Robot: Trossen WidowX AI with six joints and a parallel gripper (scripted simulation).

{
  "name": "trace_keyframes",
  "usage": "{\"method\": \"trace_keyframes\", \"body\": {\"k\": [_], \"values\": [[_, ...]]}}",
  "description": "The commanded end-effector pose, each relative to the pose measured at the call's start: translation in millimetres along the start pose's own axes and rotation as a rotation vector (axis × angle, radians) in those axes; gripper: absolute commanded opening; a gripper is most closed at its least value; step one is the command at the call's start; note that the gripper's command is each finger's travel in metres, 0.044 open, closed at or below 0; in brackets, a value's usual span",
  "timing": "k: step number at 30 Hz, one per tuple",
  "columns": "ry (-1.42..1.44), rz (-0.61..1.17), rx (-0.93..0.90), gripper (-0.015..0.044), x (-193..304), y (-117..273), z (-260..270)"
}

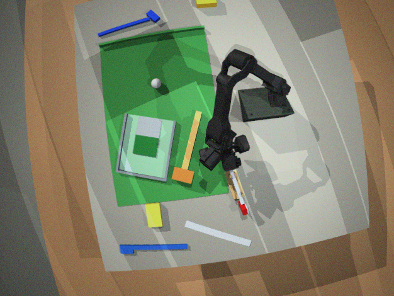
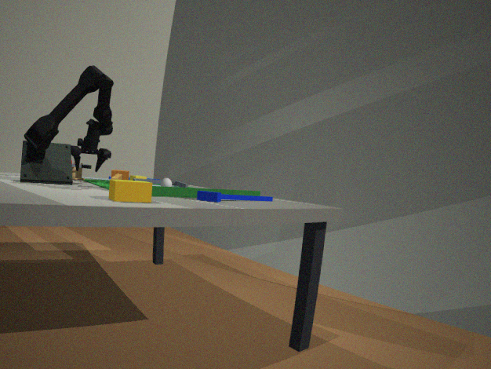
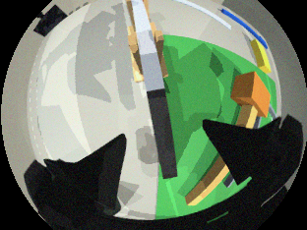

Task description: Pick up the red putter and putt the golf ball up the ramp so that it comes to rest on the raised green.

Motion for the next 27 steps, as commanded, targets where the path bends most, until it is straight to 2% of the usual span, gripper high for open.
{"method": "trace_keyframes", "body": {"k": [1,8,22,27], "values": [[0.009,0.01,-0.003,0.044,3.3,-7.2,1.9],[0.009,0.01,-0.003,0.044,4.9,-12.5,1.8],[0.0,0.003,-0.002,0.0072,3.2,-10.0,-0.1],[0.0,0.003,-0.002,0.0039,3.2,-10.0,-0.1]]}}
Point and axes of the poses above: the point midway between the two fingers, 35 mm back from their tips, its own y axis back along the fingers, its own z axis across the jaws, x = y × z, the point moved 7 cm from there along y, back along the fingers, and after that the axes turned 14 degrees about -y, right-handed, at the moved point
